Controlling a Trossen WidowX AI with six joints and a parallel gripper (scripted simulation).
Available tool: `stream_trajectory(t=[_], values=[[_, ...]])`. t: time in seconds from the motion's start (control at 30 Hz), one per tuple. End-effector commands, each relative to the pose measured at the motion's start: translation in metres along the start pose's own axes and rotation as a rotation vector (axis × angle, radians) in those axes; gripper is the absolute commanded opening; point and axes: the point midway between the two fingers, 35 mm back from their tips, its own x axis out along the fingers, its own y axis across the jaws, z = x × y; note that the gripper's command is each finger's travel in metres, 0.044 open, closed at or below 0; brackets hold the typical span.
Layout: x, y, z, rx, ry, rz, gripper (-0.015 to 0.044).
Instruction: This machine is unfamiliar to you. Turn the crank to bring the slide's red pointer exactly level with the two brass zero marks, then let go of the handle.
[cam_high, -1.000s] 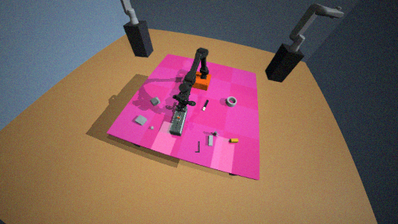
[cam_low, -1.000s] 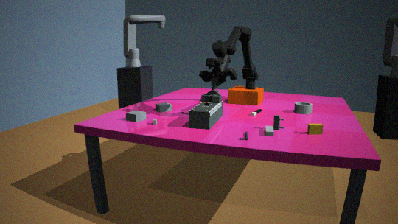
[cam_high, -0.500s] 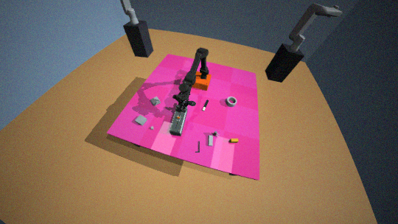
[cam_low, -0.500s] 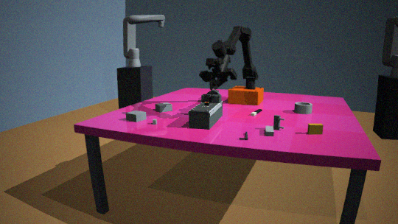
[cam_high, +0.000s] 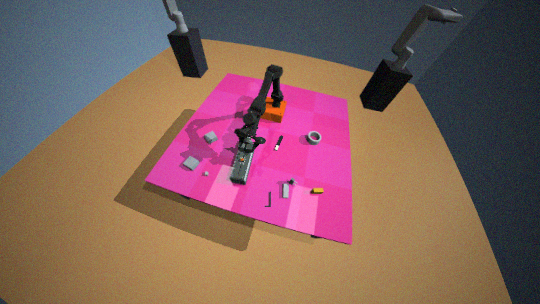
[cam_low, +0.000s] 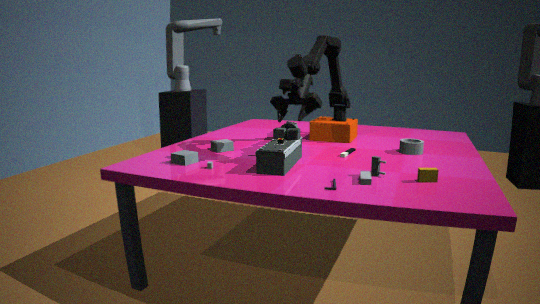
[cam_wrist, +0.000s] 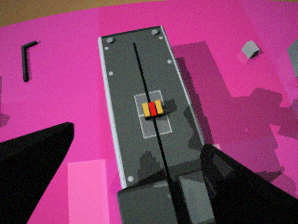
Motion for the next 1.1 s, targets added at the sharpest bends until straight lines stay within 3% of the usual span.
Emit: stream_trajectory(t=[0.0,0.43,1.03,1.07], values=[[0.0,0.0,0.0,0.0,0.0,0.0,0.0335],[0.0,0.0,0.0,0.0,0.0,0.0,0.0],[0.0,0.0,0.0,0.0,0.0,0.0,0.0],[0.0,0.0,0.0,0.0,0.0,0.0,0.0026]])
